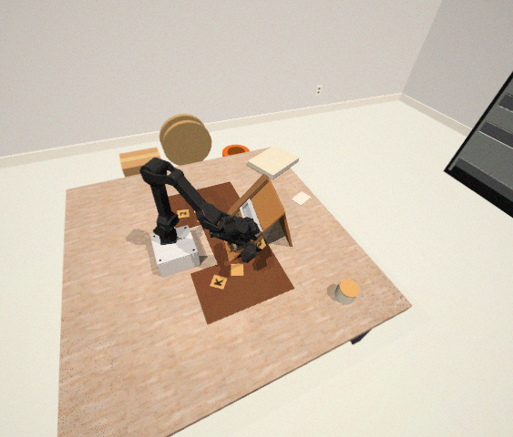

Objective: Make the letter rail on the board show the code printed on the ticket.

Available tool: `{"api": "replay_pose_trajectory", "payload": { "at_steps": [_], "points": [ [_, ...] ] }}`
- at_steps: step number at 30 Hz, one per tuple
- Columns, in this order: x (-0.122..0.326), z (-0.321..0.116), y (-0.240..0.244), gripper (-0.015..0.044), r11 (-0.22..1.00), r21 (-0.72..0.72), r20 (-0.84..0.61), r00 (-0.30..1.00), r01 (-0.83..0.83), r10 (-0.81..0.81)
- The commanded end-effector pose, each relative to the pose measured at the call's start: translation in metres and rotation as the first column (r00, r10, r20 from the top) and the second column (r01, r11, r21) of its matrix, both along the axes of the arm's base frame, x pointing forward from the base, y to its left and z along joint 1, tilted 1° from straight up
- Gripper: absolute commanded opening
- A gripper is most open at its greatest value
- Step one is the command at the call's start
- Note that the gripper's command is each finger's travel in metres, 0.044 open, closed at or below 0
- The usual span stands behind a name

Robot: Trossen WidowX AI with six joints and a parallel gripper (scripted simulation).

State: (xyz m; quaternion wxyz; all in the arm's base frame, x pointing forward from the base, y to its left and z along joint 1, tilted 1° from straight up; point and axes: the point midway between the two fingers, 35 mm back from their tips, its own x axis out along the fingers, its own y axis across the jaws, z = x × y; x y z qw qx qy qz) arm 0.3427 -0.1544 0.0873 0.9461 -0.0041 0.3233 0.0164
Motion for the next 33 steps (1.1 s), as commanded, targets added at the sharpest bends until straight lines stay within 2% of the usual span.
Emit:
{"api": "replay_pose_trajectory", "payload": {
  "at_steps": [1,33],
  "points": [
    [-0.001,-0.001,0.002,0.0000,1.000,0.002,-0.002,1.000,0.006,-0.006],
    [-0.002,-0.001,0.019,0.0000,1.000,0.004,-0.002,1.000,0.006,-0.006]
  ]
}}
